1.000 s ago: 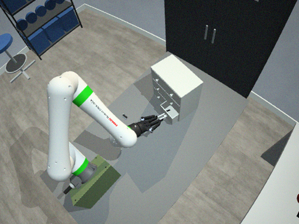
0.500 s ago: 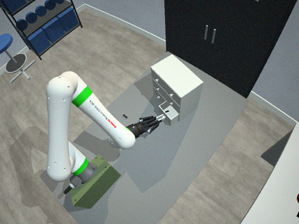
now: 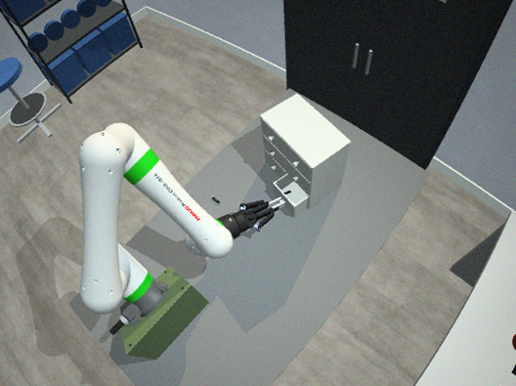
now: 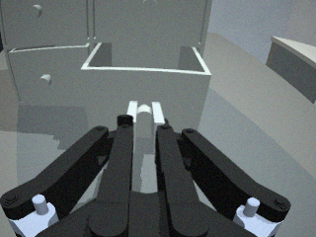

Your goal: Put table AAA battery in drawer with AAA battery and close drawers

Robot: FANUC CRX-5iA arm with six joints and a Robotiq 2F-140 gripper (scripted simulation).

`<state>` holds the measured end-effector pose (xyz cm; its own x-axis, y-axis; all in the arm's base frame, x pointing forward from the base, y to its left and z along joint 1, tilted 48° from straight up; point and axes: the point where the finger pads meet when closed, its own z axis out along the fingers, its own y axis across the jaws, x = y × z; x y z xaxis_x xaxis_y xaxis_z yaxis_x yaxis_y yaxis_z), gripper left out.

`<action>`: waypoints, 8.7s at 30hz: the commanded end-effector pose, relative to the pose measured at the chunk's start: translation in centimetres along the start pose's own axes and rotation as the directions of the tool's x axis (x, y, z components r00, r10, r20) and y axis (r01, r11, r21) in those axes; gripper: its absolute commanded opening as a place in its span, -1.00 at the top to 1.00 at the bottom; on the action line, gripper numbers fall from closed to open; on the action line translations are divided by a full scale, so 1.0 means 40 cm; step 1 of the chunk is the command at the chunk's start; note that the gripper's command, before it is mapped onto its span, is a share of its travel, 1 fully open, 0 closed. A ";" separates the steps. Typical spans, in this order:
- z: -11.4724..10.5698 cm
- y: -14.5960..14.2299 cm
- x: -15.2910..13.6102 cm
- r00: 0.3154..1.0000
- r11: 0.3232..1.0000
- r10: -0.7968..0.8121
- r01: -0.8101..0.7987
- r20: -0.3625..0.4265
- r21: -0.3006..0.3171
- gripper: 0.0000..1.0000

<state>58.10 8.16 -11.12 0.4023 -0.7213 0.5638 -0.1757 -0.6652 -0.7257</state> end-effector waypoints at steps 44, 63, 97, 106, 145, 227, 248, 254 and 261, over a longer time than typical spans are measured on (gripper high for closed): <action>-0.116 0.000 -0.042 1.000 1.000 0.000 0.000 0.000 0.000 0.60; -0.289 0.000 0.122 1.000 1.000 0.000 0.000 0.000 0.000 0.60; -0.352 -0.001 0.165 0.993 1.000 0.000 0.000 0.114 0.001 0.60; -0.378 0.000 0.177 0.977 1.000 0.000 0.000 0.211 0.001 0.60; -0.639 0.000 0.297 0.370 1.000 0.000 0.000 0.929 0.000 0.60; -0.488 -0.014 0.480 0.342 1.000 0.000 0.000 0.940 0.000 -1.00; -0.391 -0.020 0.503 0.365 1.000 -0.019 0.002 0.931 0.019 -1.00; -0.356 -0.020 0.487 0.416 0.998 -0.061 0.010 0.907 0.063 -1.00; -0.254 -0.020 0.439 0.558 0.981 -0.181 0.045 0.810 0.188 -1.00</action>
<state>54.79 -6.93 4.70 0.9941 -0.1049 0.0282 -0.0473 -0.6517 -0.7570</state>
